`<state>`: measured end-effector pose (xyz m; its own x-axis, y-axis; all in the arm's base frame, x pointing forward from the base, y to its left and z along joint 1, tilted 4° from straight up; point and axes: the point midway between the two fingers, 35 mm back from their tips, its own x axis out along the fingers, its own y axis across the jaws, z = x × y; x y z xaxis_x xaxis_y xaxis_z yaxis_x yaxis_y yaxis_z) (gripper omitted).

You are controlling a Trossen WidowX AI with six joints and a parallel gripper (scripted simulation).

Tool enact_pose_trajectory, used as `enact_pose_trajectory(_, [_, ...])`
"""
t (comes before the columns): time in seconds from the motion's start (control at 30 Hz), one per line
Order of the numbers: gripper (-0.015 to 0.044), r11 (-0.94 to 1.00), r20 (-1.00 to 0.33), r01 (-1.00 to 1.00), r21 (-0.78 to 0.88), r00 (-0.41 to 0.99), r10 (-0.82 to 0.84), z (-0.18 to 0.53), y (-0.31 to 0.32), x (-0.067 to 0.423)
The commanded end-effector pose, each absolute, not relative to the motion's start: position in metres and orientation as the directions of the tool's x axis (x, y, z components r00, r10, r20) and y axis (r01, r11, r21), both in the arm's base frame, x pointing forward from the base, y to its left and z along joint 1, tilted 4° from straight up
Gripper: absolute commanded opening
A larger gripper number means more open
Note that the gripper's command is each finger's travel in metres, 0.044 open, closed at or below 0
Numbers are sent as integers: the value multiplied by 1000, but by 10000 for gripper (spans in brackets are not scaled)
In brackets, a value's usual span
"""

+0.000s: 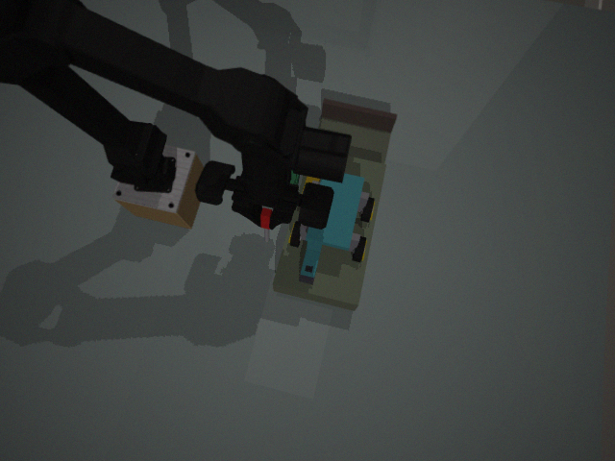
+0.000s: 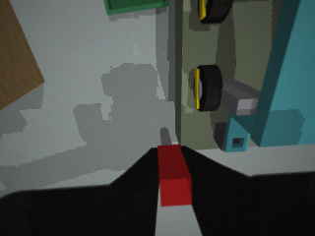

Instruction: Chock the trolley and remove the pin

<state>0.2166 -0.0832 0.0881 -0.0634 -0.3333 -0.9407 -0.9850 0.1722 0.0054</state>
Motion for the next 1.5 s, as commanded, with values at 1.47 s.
enact_pose_trajectory(1.47, [0, 22, -953, -998, 55, -59, -298, 52, 57, 235])
